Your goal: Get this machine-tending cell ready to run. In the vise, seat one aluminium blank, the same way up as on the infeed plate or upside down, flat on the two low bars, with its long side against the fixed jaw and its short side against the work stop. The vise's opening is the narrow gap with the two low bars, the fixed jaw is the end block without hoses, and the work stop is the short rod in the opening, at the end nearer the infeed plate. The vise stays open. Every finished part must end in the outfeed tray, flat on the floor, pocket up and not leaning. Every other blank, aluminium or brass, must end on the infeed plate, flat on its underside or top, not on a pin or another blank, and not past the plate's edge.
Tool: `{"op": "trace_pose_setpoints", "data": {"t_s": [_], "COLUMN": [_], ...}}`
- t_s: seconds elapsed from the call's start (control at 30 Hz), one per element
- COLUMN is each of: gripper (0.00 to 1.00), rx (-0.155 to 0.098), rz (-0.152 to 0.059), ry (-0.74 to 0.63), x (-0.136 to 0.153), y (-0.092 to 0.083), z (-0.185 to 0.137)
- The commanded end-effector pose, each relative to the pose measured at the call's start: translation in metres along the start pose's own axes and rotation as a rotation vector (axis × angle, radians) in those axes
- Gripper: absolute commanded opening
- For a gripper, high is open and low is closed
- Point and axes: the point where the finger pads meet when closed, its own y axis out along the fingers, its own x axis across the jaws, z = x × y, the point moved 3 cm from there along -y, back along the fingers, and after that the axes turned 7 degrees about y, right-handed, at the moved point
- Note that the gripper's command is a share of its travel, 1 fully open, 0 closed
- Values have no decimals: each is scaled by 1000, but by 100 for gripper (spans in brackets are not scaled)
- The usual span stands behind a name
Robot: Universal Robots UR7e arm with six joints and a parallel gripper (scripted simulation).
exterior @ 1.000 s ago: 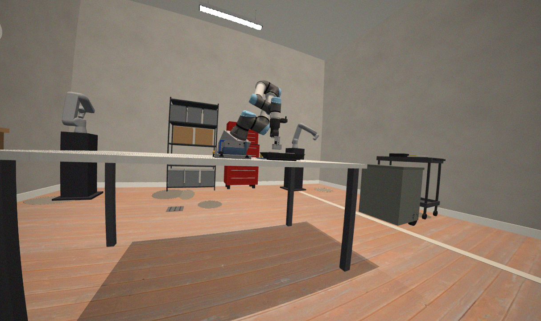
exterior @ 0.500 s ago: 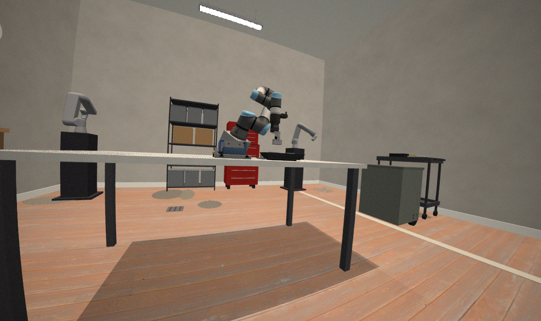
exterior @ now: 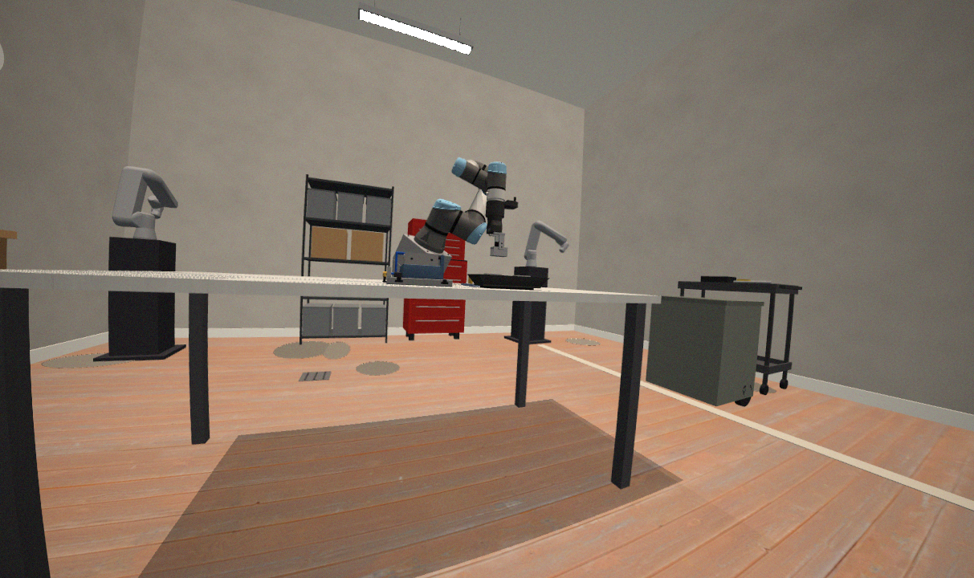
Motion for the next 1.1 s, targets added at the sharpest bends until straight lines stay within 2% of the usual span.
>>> {"op": "trace_pose_setpoints", "data": {"t_s": [0.0,0.5,0.73,0.97,1.03,1.07], "gripper": [0,0,0,0,0,0], "rx": [1,-3,-14,-22,-22,-22], "rz": [0,3,12,22,22,23], "ry": [-1,-1,-3,-3,-3,-3], "x": [0,13,51,109,109,118], "y": [-1,-2,-2,-2,-2,-2], "z": [0,-6,-29,-78,-78,-87]}}
